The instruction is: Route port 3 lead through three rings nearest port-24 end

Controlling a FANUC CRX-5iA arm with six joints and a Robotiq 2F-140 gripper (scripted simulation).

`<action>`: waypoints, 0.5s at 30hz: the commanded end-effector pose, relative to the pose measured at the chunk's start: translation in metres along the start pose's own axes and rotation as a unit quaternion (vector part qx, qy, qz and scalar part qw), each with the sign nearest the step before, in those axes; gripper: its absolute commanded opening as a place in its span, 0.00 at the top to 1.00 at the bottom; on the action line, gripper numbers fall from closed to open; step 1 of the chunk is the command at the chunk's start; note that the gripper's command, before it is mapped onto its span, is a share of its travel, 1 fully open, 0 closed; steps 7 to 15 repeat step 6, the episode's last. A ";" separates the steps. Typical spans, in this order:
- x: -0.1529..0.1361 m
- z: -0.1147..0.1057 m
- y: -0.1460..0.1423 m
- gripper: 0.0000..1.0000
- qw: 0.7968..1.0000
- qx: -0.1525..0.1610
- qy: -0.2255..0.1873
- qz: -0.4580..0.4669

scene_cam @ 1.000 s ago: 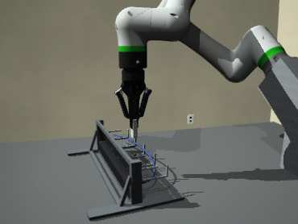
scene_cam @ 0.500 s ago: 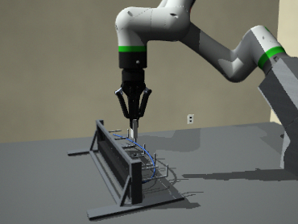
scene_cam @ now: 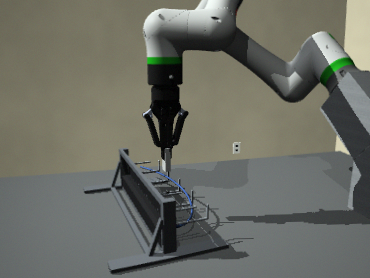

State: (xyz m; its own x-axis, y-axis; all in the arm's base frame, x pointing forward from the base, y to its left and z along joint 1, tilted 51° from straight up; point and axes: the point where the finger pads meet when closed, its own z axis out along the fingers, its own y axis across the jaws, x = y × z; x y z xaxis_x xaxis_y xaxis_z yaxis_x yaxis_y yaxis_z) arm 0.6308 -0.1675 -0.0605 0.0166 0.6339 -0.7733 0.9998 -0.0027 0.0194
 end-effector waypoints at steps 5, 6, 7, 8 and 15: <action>0.000 0.000 0.000 1.00 1.000 0.000 0.000 0.000; 0.000 0.000 0.000 1.00 1.000 0.000 0.000 0.000; 0.000 0.000 0.000 1.00 1.000 0.000 0.000 0.000; 0.000 0.000 0.000 1.00 1.000 0.000 0.000 0.000; 0.000 0.000 0.000 1.00 1.000 0.000 0.000 0.000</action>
